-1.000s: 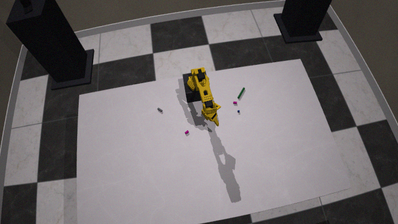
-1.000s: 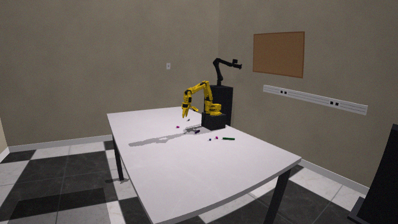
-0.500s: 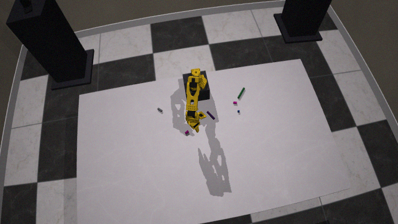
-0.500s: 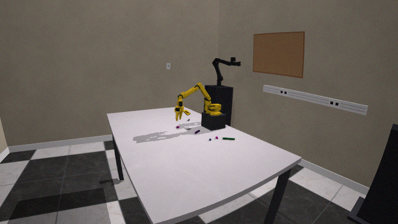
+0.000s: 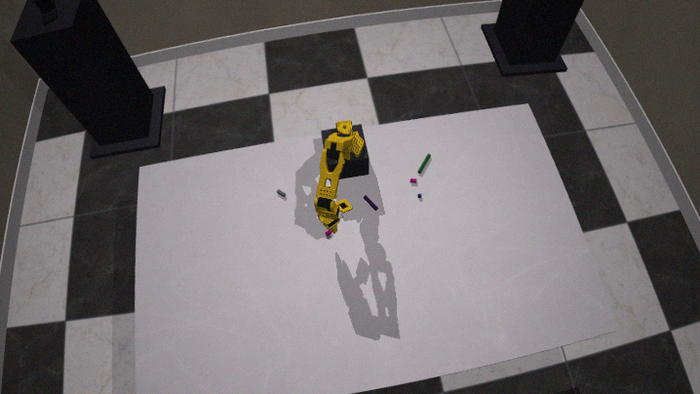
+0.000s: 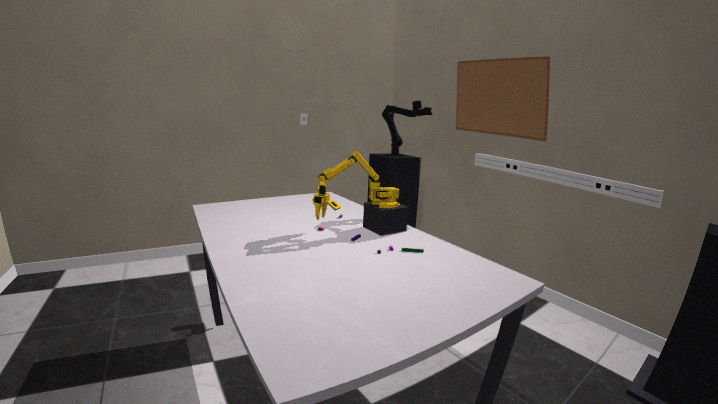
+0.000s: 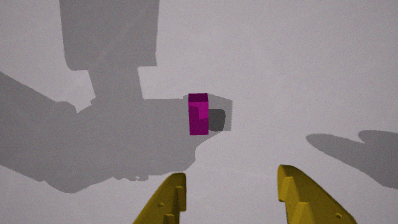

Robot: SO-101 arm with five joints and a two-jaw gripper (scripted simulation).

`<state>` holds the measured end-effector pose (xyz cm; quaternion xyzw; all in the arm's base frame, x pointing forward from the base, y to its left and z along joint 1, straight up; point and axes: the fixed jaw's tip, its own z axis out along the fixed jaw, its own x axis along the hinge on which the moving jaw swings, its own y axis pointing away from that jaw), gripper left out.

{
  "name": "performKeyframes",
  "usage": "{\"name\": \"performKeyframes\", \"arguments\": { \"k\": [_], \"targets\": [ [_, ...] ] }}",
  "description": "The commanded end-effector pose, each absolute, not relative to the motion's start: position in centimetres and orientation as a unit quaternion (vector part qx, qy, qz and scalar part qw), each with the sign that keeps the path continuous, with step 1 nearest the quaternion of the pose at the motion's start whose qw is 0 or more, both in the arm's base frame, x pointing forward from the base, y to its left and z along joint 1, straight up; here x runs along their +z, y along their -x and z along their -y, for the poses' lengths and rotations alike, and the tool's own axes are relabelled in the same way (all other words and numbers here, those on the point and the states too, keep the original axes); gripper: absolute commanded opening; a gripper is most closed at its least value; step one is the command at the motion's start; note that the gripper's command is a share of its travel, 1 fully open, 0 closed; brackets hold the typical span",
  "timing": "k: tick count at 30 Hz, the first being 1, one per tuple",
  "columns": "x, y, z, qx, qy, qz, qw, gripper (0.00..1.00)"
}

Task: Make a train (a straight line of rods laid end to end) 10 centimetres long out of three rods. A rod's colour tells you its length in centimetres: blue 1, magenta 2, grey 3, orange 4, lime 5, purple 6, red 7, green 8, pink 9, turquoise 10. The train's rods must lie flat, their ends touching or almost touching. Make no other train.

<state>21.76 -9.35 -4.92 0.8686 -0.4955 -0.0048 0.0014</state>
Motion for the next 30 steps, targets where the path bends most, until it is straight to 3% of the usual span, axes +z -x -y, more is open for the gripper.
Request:
{"name": "performKeyframes", "arguments": {
  "k": [1,30],
  "targets": [
    [-5.10,-21.79,9.72,-0.002,-0.867,0.498,0.000,0.19],
    [-5.52,-21.64,10.26,-0.003,-0.865,0.502,0.000,0.19]
  ]
}}
